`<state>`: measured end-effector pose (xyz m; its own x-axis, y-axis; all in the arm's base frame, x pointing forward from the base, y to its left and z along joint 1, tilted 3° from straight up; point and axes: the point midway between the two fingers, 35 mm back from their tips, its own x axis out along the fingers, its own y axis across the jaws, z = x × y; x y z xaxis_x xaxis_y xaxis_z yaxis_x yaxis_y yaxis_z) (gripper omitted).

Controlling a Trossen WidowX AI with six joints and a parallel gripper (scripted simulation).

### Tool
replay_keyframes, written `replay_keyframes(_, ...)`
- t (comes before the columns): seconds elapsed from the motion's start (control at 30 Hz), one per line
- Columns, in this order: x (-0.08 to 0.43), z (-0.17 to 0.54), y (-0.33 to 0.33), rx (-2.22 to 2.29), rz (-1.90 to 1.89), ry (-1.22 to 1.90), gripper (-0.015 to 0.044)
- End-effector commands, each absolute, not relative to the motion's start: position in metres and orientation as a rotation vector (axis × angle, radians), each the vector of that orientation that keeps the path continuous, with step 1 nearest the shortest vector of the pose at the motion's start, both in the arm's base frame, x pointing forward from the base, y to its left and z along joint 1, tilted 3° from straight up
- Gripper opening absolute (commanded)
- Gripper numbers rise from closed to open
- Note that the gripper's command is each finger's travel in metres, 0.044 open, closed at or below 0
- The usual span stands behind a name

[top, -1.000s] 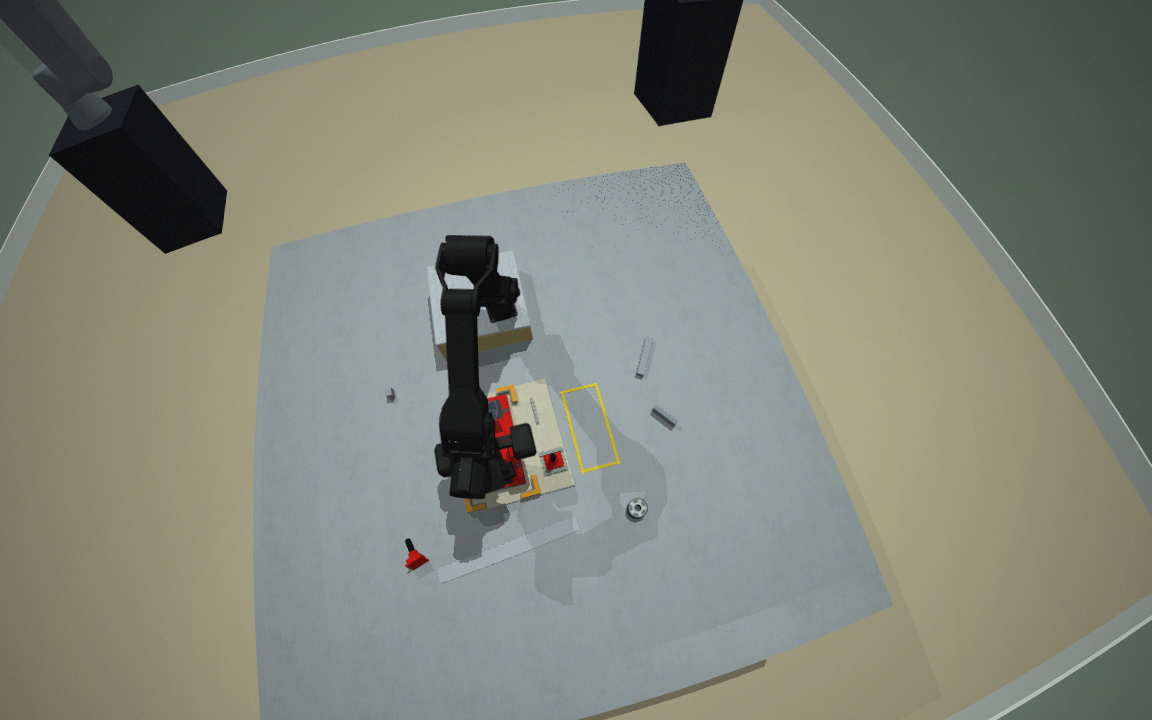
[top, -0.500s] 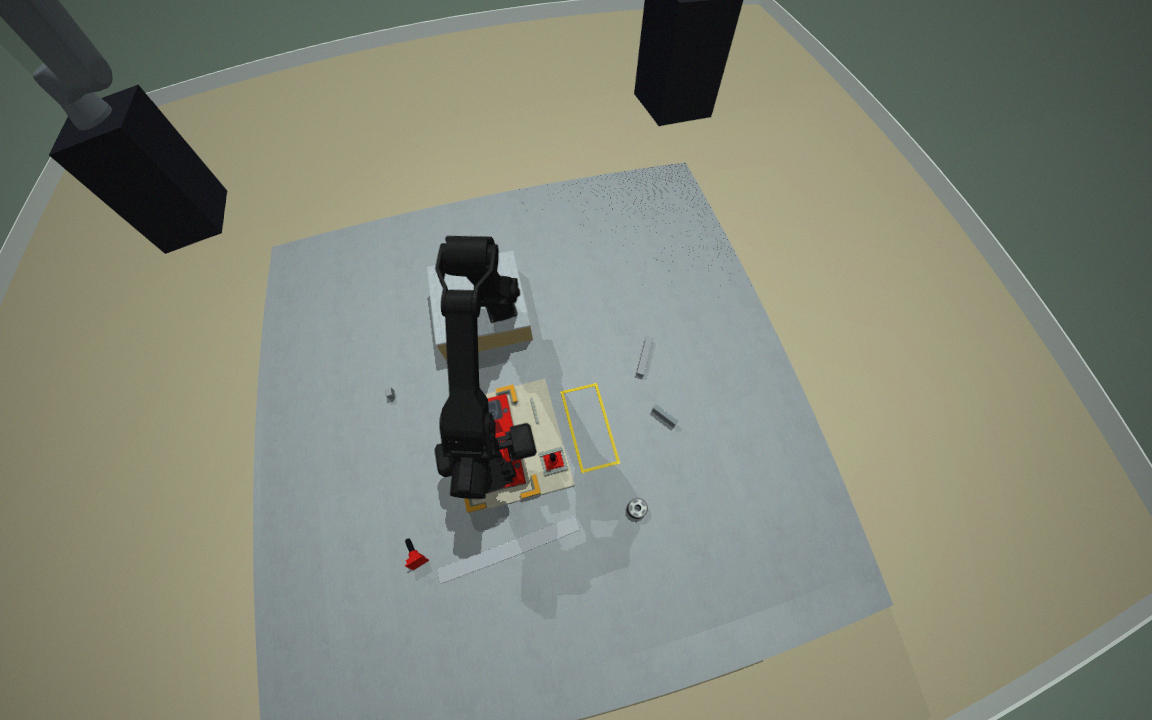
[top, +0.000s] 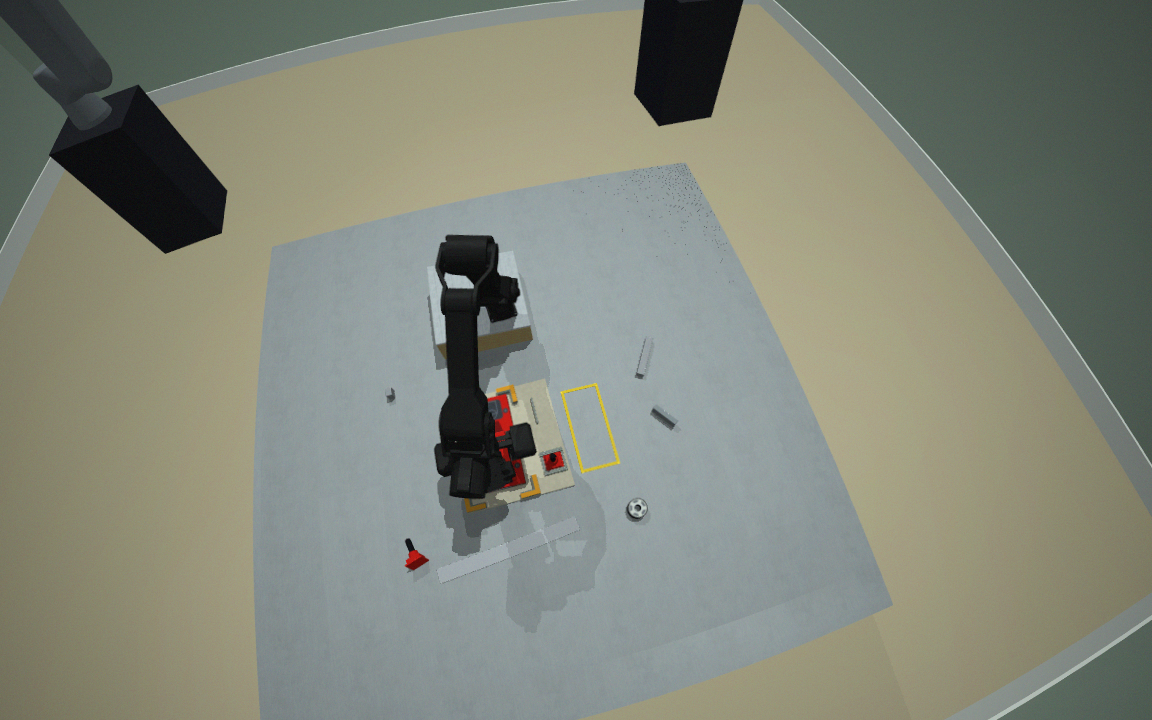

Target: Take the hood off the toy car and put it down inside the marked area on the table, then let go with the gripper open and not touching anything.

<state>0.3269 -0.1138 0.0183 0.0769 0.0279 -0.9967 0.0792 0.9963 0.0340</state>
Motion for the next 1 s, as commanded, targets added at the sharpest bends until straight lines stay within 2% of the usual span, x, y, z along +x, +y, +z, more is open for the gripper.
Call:
replay_keyframes(0.0, 0.327, 0.022, -0.114, 0.086, -0.038, 1.491, 0.0)
replay_keyframes(0.97, 0.326, 0.041, -0.115, 0.086, -0.039, 1.492, 0.0)
